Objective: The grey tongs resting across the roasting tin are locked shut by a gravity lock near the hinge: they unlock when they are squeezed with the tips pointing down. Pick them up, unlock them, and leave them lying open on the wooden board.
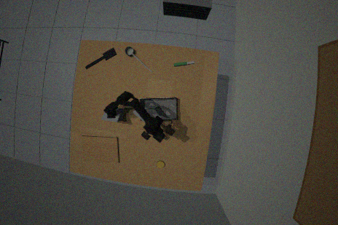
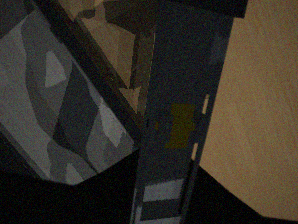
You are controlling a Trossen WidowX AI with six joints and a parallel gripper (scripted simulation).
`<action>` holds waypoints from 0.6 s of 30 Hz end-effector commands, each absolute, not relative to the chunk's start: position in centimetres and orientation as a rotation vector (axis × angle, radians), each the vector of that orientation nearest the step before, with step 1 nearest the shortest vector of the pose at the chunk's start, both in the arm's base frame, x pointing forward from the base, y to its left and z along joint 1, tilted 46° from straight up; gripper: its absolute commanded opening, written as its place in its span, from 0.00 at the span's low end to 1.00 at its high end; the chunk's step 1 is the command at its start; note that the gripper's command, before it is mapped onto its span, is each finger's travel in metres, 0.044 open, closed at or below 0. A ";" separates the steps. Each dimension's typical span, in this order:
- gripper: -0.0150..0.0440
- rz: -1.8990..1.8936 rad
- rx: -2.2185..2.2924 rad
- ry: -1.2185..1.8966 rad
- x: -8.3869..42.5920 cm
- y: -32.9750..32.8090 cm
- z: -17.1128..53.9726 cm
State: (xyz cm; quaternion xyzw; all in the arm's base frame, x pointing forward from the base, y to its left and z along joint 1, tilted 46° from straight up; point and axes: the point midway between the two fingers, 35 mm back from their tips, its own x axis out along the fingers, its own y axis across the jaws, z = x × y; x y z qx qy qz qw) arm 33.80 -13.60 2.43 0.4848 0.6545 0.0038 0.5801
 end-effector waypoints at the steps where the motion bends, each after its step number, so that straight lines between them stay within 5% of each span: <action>1: 0.00 -0.151 1.280 1.550 33.5 -15.2 1.8; 18: 0.00 -0.754 1.816 1.557 31.7 -19.2 -1.2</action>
